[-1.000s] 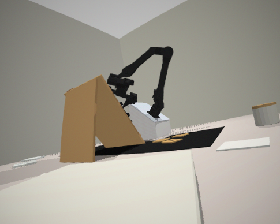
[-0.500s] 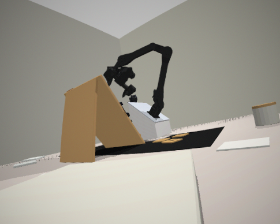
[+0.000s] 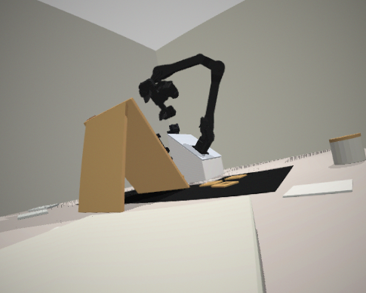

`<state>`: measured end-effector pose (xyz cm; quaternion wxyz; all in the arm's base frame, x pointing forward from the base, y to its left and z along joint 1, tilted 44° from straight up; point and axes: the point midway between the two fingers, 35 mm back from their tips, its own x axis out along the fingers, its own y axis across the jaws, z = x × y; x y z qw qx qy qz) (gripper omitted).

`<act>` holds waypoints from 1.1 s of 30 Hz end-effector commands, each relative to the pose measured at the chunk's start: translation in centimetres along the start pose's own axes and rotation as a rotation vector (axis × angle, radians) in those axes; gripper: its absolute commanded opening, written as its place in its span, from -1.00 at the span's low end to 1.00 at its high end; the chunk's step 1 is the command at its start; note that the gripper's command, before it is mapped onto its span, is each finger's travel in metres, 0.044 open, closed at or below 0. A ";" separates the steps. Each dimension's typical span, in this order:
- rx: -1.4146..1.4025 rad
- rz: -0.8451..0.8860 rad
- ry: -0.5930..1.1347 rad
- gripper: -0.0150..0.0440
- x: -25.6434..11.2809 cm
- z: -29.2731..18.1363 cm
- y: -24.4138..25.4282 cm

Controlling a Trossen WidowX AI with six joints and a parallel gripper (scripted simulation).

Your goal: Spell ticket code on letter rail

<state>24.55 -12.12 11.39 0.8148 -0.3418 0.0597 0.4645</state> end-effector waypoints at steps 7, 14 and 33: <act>-0.001 -0.001 -0.002 1.00 -0.8 2.8 0.2; -0.003 -0.002 -0.003 1.00 -0.9 3.1 0.2; 0.953 0.271 0.117 0.66 6.8 5.6 0.4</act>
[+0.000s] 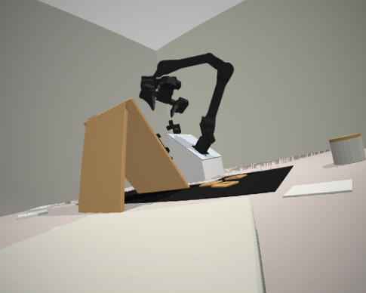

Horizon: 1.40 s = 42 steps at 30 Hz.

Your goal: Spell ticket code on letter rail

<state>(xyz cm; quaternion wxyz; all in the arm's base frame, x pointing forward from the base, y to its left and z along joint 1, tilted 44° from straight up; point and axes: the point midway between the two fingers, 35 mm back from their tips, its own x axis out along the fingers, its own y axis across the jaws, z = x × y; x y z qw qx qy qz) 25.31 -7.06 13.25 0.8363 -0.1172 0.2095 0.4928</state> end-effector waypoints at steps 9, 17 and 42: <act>0.897 0.136 0.237 0.66 8.0 2.8 1.4; 1.203 0.119 0.342 0.66 10.7 3.9 2.5; 2.139 -0.144 0.613 0.66 18.2 7.4 7.8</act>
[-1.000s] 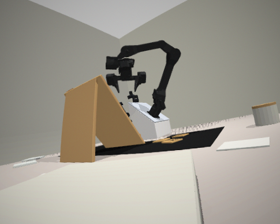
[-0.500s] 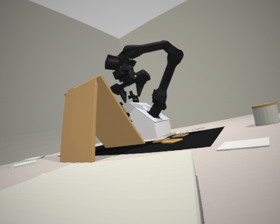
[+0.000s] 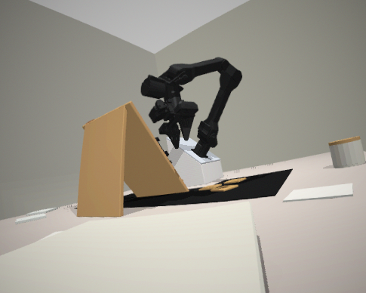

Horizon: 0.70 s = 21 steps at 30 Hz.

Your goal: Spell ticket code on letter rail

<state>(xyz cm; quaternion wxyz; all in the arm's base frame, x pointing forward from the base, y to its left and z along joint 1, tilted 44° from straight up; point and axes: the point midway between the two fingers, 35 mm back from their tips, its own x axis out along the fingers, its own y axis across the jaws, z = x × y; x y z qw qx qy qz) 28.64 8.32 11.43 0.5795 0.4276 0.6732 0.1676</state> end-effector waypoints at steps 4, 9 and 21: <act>0.691 -0.114 0.014 0.66 5.5 -2.9 3.9; 0.896 -0.137 0.006 0.66 6.8 -3.7 4.9; 1.390 -0.187 -0.030 0.66 9.9 -6.6 6.8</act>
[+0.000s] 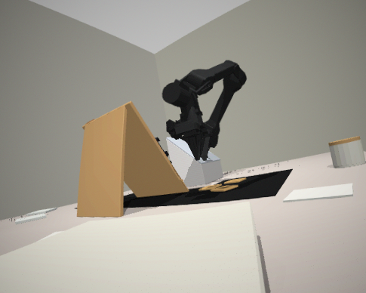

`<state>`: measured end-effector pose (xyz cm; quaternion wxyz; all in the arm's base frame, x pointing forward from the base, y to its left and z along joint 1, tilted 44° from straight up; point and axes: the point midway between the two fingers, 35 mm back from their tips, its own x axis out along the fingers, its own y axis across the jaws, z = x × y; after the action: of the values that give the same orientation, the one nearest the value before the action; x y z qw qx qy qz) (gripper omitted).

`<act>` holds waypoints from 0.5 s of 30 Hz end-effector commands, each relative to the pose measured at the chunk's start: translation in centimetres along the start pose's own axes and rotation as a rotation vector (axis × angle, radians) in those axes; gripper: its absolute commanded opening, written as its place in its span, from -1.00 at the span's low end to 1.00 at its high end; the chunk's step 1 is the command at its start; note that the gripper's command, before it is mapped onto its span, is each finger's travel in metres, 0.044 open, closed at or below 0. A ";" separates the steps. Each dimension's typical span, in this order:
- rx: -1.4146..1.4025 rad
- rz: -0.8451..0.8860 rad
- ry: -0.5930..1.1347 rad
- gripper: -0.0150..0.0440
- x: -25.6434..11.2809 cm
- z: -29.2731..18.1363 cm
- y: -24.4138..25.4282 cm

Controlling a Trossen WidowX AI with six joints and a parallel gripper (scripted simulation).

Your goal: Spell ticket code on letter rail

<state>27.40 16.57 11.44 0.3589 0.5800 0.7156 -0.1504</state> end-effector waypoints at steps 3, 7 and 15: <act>0.677 -0.039 -0.037 0.66 4.0 -4.6 -0.3; 0.687 -0.039 -0.037 0.66 4.1 -4.7 -0.3; 0.687 -0.039 -0.037 0.66 4.1 -4.7 -0.3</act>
<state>25.49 21.80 11.75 0.1773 0.6430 0.6453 -0.3725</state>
